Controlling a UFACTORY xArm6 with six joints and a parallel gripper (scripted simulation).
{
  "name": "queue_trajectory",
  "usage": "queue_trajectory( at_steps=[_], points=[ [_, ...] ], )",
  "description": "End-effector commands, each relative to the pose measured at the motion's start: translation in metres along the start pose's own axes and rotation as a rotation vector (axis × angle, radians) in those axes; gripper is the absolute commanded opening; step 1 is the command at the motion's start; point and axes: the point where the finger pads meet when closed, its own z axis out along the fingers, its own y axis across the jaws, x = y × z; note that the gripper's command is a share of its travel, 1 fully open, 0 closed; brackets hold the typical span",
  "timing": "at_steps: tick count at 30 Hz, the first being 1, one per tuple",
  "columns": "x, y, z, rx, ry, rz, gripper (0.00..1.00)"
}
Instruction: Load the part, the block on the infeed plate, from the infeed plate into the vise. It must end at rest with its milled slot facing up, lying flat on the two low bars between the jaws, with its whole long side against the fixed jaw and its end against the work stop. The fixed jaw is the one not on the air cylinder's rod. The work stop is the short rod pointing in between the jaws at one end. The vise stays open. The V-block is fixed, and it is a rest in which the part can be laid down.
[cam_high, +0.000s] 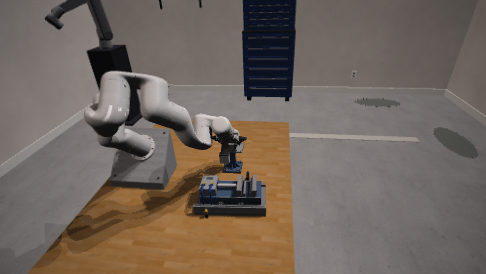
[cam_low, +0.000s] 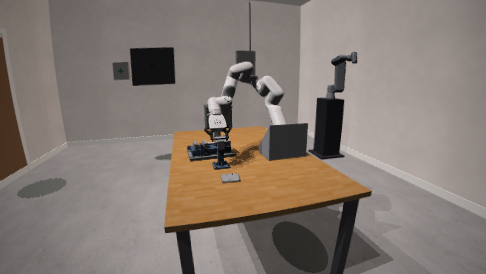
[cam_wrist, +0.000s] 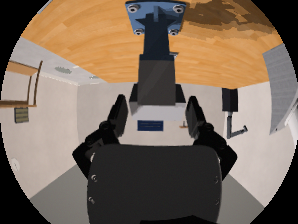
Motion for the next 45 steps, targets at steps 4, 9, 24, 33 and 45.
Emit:
queue_trajectory(
  at_steps=[4, 9, 24, 33, 45],
  points=[
    [-0.0007, -0.0011, -0.0009, 0.003, 0.000, -0.001, 0.89],
    [-0.0006, -0.0011, -0.0008, 0.003, 0.000, -0.001, 0.89],
    [0.0021, 0.0001, 0.0019, 0.003, 0.000, -0.001, 0.89],
    [0.0020, 0.0001, 0.0019, 0.003, 0.004, -0.001, 0.89],
    [0.0018, 0.0001, 0.0019, 0.002, 0.017, -0.001, 0.89]
  ],
)
